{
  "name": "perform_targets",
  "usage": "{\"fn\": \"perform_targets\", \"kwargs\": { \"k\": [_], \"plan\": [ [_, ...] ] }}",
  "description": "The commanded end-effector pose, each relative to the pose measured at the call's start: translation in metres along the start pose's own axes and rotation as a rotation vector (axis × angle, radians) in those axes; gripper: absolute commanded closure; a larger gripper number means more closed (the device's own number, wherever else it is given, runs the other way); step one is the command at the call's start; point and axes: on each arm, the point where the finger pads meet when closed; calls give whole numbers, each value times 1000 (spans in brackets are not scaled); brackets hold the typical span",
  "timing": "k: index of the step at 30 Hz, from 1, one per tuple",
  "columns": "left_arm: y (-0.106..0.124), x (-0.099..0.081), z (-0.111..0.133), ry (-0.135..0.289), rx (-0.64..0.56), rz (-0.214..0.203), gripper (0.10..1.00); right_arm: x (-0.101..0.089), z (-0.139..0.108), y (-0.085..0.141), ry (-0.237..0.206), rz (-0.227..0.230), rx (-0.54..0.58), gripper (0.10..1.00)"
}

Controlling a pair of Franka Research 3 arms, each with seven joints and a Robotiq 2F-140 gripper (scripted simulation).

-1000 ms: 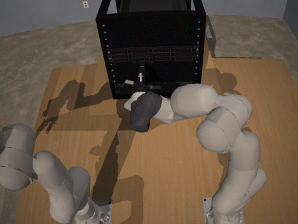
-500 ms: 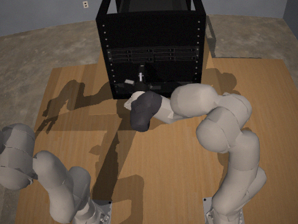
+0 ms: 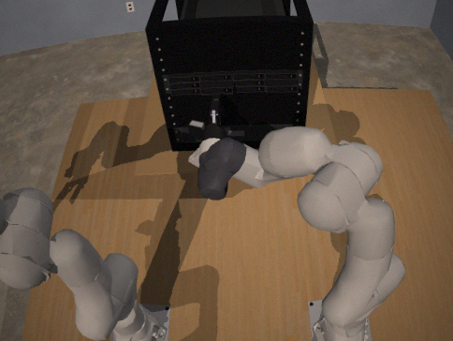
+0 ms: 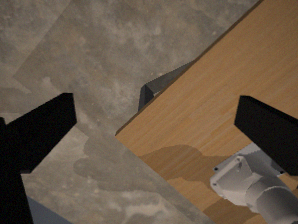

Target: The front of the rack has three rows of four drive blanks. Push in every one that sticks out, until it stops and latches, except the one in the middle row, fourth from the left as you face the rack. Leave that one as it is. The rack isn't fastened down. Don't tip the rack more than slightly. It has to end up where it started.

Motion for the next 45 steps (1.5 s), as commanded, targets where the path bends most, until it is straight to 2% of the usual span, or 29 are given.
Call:
{"fn": "perform_targets", "kwargs": {
  "k": [1,45],
  "plan": [
    [-1,-1,1,1,2,-3,98,1,0,0,2,0,-7,999],
    [-1,-1,1,1,2,-3,98,10,0,0,2,0,-7,999]
  ]
}}
Point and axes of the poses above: on each arm, the point where the finger pads meet when closed, its own x axis out along the fingers, its own y axis across the jaws, z = x × y, and after that the axes turned 7 degrees about x, right-handed
